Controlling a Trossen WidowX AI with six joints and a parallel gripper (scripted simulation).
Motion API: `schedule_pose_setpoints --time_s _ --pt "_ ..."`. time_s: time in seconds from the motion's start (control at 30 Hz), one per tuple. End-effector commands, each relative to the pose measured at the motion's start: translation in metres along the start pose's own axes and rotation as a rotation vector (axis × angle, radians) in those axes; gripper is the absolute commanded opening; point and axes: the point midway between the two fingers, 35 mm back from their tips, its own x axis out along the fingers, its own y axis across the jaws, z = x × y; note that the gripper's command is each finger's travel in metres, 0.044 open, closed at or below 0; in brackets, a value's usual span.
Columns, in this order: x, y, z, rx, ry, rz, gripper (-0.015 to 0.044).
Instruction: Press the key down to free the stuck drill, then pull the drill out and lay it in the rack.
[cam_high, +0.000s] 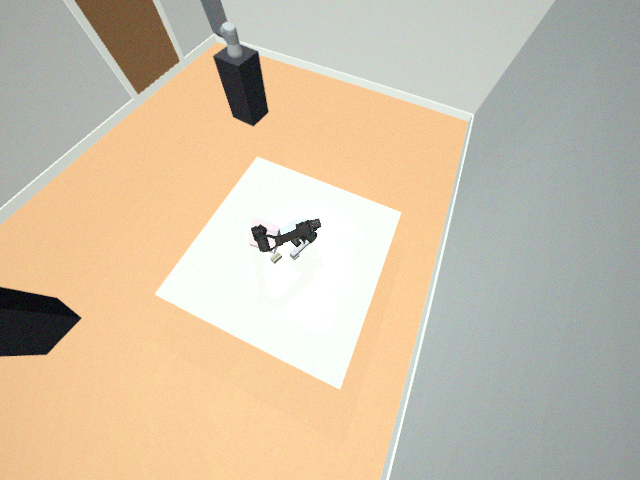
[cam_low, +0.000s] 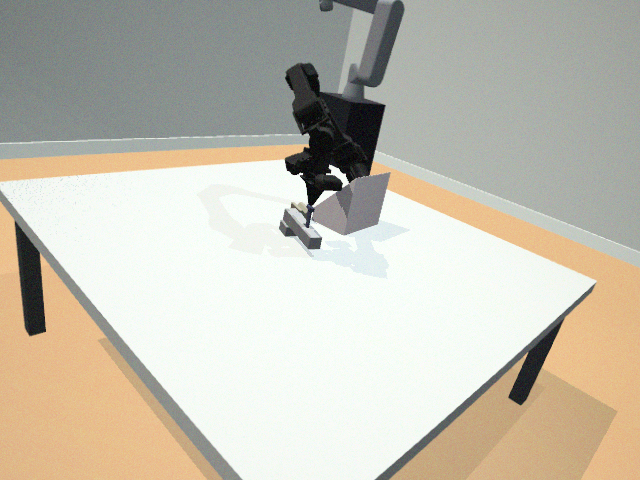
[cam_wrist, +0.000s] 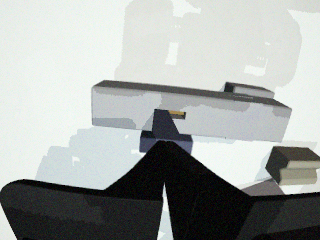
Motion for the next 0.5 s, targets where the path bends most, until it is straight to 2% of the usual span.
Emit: schedule_pose_setpoints --time_s 0.0,0.47 --pt "0.0076 -0.0012 -0.0009 -0.008 0.001 -0.011 0.0" --pt "0.0075 -0.0019 -0.0029 -0.008 0.002 -0.011 0.0"
